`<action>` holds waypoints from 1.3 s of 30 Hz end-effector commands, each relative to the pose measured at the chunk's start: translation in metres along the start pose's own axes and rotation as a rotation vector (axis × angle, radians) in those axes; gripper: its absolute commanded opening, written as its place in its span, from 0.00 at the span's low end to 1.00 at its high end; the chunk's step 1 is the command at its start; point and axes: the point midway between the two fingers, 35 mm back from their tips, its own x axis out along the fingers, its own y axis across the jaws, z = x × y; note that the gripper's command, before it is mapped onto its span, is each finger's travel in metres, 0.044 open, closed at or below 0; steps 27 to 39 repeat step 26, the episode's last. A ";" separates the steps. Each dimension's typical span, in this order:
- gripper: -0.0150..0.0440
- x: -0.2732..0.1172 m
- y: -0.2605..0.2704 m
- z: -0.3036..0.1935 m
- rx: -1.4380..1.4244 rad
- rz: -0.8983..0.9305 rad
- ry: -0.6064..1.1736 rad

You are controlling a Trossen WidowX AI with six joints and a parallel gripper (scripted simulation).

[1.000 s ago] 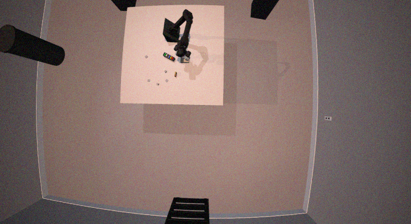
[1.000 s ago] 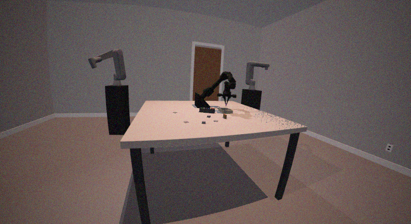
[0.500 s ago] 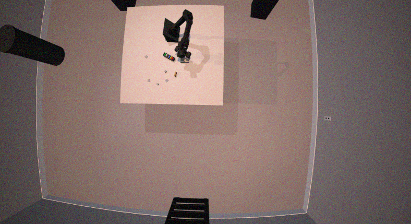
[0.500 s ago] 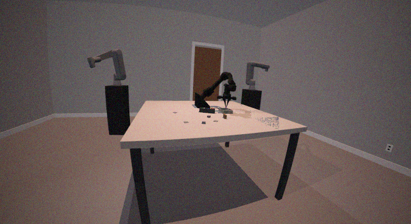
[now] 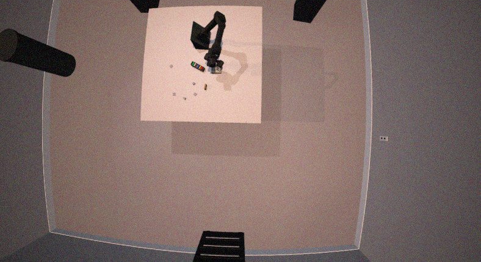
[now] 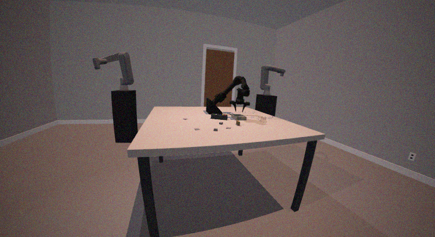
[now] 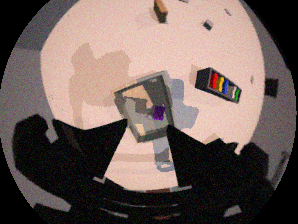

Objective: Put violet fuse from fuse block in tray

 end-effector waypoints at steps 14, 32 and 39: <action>0.81 -0.030 -0.002 0.002 0.011 -0.003 -0.007; 0.81 -0.030 -0.002 0.002 0.011 -0.003 -0.007; 0.81 -0.030 -0.002 0.002 0.011 -0.003 -0.007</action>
